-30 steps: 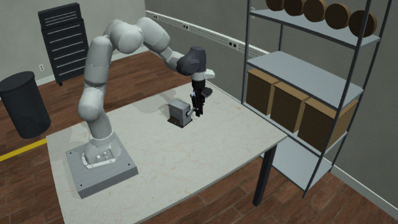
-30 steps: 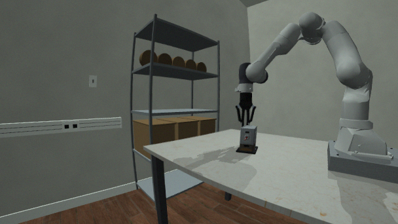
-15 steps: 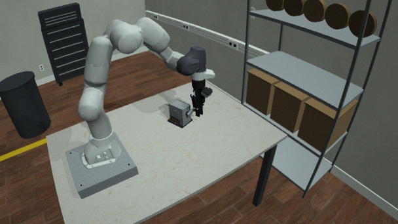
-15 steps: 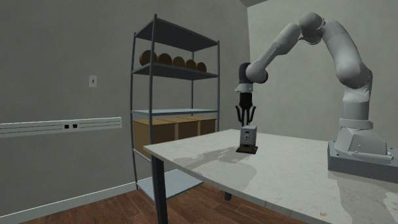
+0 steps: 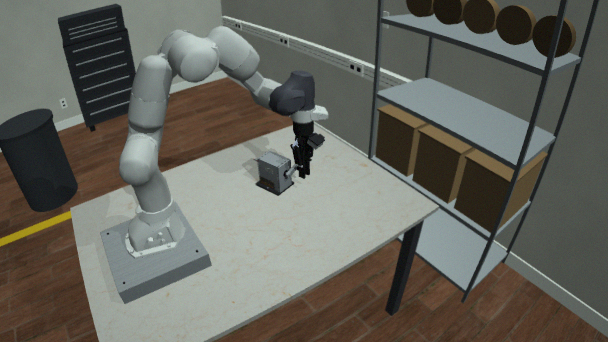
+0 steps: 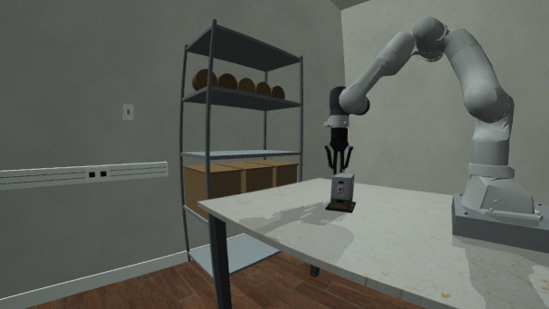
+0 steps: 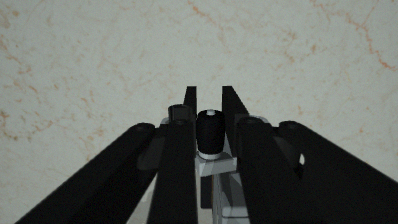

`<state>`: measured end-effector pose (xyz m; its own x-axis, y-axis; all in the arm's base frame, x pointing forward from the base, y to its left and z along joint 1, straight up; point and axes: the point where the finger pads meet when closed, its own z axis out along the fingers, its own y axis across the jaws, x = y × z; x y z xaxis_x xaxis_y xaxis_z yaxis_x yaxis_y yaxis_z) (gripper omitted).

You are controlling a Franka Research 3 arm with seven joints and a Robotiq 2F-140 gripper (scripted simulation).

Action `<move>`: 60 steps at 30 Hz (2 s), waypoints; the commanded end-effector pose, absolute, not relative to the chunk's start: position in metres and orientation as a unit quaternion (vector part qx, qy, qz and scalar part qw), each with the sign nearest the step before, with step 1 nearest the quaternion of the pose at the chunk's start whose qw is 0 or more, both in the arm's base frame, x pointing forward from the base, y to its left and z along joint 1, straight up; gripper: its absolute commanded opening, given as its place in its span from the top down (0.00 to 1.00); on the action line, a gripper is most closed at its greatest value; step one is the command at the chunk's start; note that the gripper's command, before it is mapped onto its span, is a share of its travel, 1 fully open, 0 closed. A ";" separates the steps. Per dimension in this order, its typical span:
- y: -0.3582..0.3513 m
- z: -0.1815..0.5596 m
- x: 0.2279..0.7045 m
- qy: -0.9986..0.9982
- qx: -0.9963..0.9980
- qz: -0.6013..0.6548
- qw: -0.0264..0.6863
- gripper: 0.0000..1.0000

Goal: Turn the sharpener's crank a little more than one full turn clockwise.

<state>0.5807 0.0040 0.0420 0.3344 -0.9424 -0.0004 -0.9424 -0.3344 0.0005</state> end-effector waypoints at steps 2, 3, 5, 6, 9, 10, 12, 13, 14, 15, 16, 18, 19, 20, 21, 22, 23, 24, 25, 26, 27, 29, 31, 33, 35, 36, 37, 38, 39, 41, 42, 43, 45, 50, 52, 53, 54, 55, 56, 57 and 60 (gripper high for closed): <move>0.005 0.041 0.580 -0.578 0.816 0.000 0.000 0.90; 0.005 0.041 0.580 -0.578 0.816 0.000 0.000 0.90; 0.005 0.041 0.580 -0.578 0.816 0.000 0.000 0.90; 0.005 0.041 0.580 -0.578 0.816 0.000 0.000 0.90; 0.005 0.041 0.580 -0.578 0.816 0.000 0.000 0.90; 0.005 0.041 0.580 -0.578 0.816 0.000 0.000 0.90; 0.005 0.041 0.580 -0.578 0.816 0.000 0.000 0.90; 0.005 0.041 0.580 -0.578 0.816 0.000 0.000 0.90; 0.005 0.041 0.580 -0.578 0.816 0.000 0.000 0.90; 0.005 0.041 0.580 -0.578 0.816 0.000 0.000 0.90; 0.005 0.040 0.580 -0.578 0.816 0.000 0.000 0.90; 0.005 0.040 0.581 -0.578 0.816 0.000 0.000 0.90; 0.005 0.039 0.581 -0.578 0.816 0.000 0.000 0.90; 0.005 0.039 0.581 -0.578 0.816 0.000 0.000 0.90; 0.005 0.039 0.581 -0.578 0.816 0.000 0.000 0.90; 0.005 0.039 0.581 -0.578 0.816 0.000 0.000 0.90; 0.005 0.038 0.581 -0.578 0.816 0.000 0.000 0.90; 0.005 0.037 0.581 -0.578 0.816 0.000 0.000 0.90; 0.005 0.036 0.582 -0.578 0.816 0.000 0.000 0.90; 0.005 0.035 0.582 -0.578 0.816 0.000 0.000 0.90; 0.005 0.034 0.582 -0.578 0.816 0.000 0.000 0.90; 0.005 0.031 0.582 -0.578 0.816 0.000 0.000 0.90; 0.005 0.028 0.582 -0.578 0.816 0.000 0.000 0.90; 0.005 0.026 0.582 -0.578 0.816 0.000 0.000 0.90; 0.005 0.023 0.582 -0.578 0.816 0.000 0.000 0.90; 0.005 0.022 0.582 -0.578 0.816 0.000 0.000 0.90; 0.005 0.022 0.582 -0.578 0.816 0.000 0.000 0.90; 0.005 0.022 0.582 -0.578 0.816 0.000 0.000 0.90; 0.005 0.020 0.582 -0.578 0.816 0.000 0.000 0.90; 0.005 0.018 0.581 -0.578 0.816 0.000 0.000 0.90; 0.005 0.016 0.581 -0.578 0.816 0.000 0.000 0.90; 0.005 0.015 0.581 -0.578 0.816 0.000 0.000 0.90; 0.005 0.013 0.580 -0.578 0.816 0.000 0.000 0.90; 0.004 0.006 0.578 -0.578 0.816 0.000 0.000 0.90; 0.003 0.004 0.576 -0.578 0.816 0.000 0.000 0.90; 0.003 0.003 0.576 -0.578 0.816 0.000 0.000 0.90; 0.003 0.003 0.576 -0.578 0.816 0.000 0.000 0.90; 0.003 0.003 0.576 -0.578 0.816 0.000 0.000 0.90; 0.003 0.002 0.575 -0.578 0.816 0.000 0.000 0.90; 0.003 0.001 0.574 -0.578 0.816 0.000 0.000 0.90; 0.002 -0.002 0.572 -0.578 0.816 0.000 0.000 0.90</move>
<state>0.5772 0.0028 0.0063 0.3361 -0.9418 0.0022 -0.9418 -0.3361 -0.0056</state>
